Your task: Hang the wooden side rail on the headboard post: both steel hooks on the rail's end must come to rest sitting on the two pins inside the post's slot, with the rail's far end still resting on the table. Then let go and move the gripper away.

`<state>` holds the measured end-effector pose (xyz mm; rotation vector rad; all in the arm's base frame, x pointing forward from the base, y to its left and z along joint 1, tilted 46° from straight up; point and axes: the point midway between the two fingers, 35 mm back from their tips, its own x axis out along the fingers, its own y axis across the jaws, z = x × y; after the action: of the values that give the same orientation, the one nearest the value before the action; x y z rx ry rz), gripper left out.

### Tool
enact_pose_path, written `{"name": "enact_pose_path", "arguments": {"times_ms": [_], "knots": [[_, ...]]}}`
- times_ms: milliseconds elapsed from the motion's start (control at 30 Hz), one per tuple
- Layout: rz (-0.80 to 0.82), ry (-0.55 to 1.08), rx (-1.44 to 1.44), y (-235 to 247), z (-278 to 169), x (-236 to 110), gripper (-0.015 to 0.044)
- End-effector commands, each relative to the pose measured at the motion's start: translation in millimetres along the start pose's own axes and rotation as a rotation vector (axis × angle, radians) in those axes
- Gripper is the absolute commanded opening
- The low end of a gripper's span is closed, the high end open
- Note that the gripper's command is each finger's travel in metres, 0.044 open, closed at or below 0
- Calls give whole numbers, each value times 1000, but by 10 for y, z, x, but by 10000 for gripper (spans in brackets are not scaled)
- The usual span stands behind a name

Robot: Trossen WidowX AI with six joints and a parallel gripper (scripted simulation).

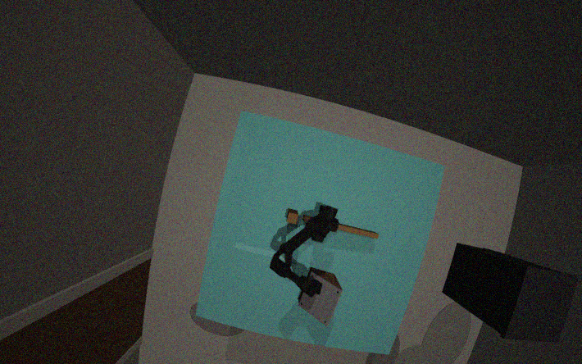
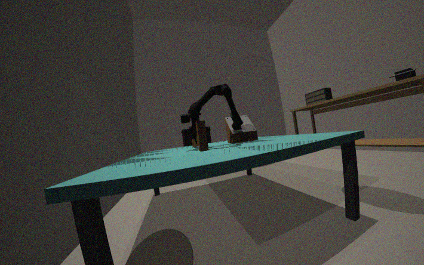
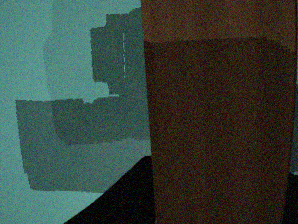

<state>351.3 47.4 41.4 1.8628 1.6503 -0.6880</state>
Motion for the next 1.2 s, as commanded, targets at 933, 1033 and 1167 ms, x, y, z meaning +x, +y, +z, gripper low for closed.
{"name": "enact_pose_path", "arguments": {"times_ms": [933, 1033, 1167], "knots": [[12, -3, 4, 15, -31, -37, 0], [12, -3, 4, 15, -34, -36, 0], [12, -3, 4, 15, -38, -36, 0]]}}
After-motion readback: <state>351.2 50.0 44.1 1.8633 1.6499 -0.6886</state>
